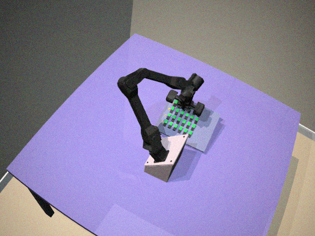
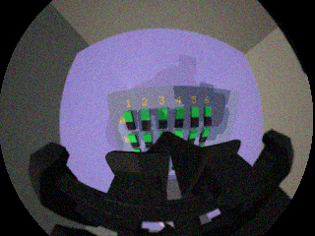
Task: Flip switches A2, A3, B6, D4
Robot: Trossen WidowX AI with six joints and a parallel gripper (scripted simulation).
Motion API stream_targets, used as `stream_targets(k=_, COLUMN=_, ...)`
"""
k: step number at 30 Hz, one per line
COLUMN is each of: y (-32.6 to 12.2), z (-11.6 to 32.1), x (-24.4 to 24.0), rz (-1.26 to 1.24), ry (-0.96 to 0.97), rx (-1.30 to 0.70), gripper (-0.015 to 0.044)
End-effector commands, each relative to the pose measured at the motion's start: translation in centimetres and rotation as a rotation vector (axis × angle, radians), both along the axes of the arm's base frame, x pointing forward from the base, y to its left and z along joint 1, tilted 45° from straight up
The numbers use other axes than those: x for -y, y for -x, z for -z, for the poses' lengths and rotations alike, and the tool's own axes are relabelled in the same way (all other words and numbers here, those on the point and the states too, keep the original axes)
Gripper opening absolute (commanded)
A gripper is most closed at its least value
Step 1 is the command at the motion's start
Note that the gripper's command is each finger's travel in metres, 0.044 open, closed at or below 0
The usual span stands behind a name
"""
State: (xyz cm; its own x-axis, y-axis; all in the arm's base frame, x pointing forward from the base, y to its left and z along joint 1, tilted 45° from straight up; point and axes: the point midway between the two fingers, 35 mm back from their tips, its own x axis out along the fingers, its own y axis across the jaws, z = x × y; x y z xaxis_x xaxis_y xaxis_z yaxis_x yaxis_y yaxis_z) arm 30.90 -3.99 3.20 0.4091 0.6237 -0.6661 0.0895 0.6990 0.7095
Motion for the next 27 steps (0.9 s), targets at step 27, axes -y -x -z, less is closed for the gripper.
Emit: stream_targets(k=27, y=2.4, z=5.4, x=5.9, rz=-0.019, ry=0.014, rx=-0.002, gripper=0.0)
